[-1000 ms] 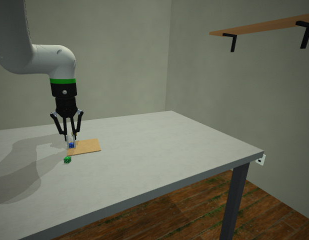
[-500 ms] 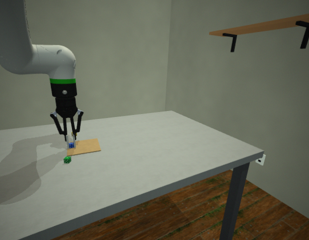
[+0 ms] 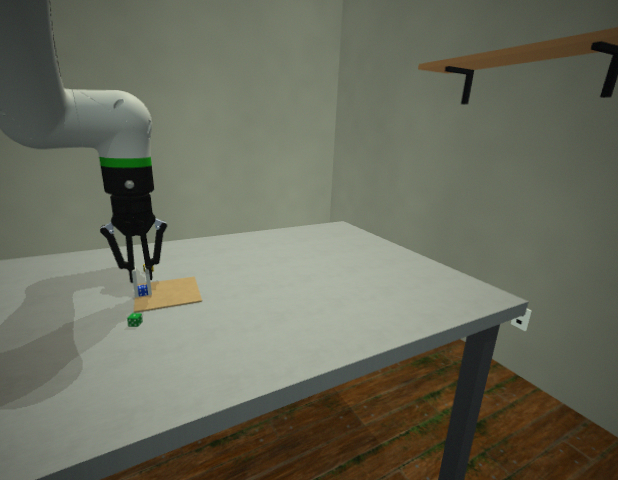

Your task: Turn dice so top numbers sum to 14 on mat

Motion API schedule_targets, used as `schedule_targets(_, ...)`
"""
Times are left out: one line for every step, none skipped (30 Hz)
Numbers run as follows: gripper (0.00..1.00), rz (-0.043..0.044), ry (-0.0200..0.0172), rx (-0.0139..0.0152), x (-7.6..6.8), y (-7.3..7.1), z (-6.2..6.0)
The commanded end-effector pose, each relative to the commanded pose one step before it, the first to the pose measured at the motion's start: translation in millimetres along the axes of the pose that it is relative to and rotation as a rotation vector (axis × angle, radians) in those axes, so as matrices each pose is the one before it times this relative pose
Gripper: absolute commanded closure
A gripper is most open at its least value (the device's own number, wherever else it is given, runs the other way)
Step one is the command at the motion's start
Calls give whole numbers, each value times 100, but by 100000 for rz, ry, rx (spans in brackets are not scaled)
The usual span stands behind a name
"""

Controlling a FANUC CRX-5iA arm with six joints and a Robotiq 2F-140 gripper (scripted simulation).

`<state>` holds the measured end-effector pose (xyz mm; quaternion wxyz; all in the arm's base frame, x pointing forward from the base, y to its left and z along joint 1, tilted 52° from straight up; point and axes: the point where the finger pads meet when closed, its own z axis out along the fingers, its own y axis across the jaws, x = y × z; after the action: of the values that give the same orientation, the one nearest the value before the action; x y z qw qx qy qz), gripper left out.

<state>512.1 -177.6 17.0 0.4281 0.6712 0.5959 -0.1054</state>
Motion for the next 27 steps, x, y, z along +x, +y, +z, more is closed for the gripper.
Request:
schedule_targets(91, 1, 24, -18, 17, 8, -15)
schedule_targets(91, 0, 0, 0, 0, 0, 0)
schedule_targets(91, 0, 0, 0, 0, 0, 0)
schedule_targets(91, 0, 0, 0, 0, 0, 0)
schedule_targets(91, 0, 0, 0, 0, 0, 0)
schedule_targets(91, 0, 0, 0, 0, 0, 0)
schedule_targets(91, 0, 0, 0, 0, 0, 2)
schedule_targets(91, 0, 0, 0, 0, 0, 4)
schedule_targets(91, 0, 0, 0, 0, 0, 8)
schedule_targets(91, 0, 0, 0, 0, 0, 11)
schedule_targets(91, 0, 0, 0, 0, 0, 15)
schedule_targets(91, 0, 0, 0, 0, 0, 19)
schedule_targets(91, 0, 0, 0, 0, 0, 22)
schedule_targets(91, 0, 0, 0, 0, 0, 25)
schedule_targets(91, 0, 0, 0, 0, 0, 28)
schedule_targets(91, 0, 0, 0, 0, 0, 29)
schedule_targets(91, 0, 0, 0, 0, 0, 30)
schedule_targets(91, 0, 0, 0, 0, 0, 30)
schedule_targets(91, 0, 0, 0, 0, 0, 0)
schedule_targets(91, 0, 0, 0, 0, 0, 0)
schedule_targets(91, 0, 0, 0, 0, 0, 29)
schedule_targets(91, 0, 0, 0, 0, 0, 28)
schedule_targets(91, 0, 0, 0, 0, 0, 25)
schedule_targets(91, 0, 0, 0, 0, 0, 22)
schedule_targets(91, 0, 0, 0, 0, 0, 19)
schedule_targets(91, 0, 0, 0, 0, 0, 15)
schedule_targets(91, 0, 0, 0, 0, 0, 11)
